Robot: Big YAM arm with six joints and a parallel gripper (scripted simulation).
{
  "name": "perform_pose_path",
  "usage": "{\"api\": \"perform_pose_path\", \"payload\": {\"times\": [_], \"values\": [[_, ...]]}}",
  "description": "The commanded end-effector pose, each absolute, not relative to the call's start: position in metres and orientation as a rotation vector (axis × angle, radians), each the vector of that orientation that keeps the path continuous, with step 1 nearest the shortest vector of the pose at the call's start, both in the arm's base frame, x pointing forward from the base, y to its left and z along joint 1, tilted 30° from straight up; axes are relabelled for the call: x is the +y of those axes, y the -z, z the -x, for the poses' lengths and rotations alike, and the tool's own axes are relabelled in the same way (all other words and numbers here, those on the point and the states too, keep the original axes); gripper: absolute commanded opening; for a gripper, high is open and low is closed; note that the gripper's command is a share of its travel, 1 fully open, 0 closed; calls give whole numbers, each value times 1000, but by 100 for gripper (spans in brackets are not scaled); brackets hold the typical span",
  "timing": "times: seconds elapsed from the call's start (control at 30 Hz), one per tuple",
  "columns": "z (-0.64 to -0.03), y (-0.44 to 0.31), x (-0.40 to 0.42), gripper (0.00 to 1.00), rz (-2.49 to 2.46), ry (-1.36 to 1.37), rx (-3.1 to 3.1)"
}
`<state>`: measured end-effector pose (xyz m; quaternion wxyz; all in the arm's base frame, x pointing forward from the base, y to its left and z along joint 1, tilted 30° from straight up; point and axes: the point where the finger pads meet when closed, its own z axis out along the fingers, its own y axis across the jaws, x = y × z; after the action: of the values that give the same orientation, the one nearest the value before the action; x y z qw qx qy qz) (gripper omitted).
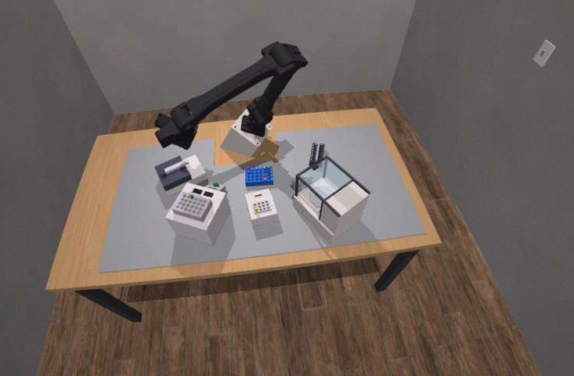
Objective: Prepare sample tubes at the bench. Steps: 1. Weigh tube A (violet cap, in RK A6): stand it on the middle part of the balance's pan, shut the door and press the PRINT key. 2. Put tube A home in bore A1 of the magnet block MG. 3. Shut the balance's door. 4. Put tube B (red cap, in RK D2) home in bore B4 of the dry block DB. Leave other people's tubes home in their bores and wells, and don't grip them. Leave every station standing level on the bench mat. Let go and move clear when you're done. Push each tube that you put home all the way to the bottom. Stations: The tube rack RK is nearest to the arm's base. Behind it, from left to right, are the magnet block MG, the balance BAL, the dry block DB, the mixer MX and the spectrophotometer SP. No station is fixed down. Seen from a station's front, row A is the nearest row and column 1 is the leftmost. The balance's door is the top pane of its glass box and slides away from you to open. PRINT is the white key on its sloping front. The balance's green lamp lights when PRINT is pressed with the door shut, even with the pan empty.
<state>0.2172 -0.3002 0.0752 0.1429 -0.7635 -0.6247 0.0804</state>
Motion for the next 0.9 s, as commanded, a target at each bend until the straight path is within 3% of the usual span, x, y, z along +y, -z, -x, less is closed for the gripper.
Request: {"api": "perform_pose_path", "payload": {"times": [0.0,0.87], "values": [[-222,-98,-275,30,2143,-191,-1902],[-244,-186,-116,30,1923,182,-2254]]}}
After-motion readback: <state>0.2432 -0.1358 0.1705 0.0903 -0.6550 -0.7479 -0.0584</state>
